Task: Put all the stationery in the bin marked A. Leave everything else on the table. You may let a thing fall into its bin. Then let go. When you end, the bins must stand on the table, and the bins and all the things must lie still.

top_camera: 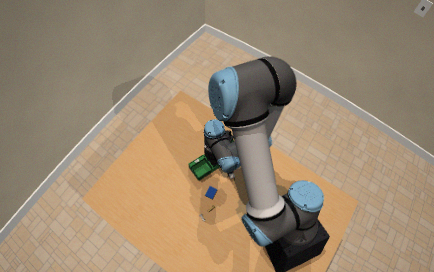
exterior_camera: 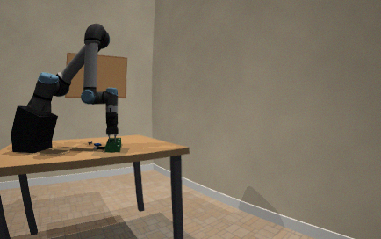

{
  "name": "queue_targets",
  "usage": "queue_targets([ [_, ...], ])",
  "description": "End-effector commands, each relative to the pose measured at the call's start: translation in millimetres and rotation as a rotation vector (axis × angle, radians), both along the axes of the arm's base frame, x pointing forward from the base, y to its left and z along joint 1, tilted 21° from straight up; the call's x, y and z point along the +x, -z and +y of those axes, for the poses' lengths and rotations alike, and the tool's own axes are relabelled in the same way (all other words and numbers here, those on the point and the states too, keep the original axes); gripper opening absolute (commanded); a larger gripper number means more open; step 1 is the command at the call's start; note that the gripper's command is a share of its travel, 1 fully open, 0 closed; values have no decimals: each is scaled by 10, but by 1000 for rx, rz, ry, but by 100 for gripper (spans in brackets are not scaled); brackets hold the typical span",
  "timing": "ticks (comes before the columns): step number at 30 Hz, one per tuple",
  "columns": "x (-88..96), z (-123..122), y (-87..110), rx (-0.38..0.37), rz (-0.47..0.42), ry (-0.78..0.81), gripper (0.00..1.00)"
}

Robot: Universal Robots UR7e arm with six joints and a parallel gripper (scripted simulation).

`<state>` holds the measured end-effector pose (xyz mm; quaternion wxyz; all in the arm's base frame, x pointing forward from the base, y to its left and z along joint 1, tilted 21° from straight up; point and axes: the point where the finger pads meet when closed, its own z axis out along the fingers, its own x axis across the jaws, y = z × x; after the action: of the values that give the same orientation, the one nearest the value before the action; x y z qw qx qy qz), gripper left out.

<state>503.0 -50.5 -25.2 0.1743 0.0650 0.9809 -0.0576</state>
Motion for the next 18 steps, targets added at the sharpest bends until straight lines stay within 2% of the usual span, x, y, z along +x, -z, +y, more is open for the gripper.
queue_targets([
  [1,3,0,-5,0,-1,0,62],
  [9,3,0,-5,0,-1,0,62],
  [18,-37,16,-117,0,-1,0,62],
])
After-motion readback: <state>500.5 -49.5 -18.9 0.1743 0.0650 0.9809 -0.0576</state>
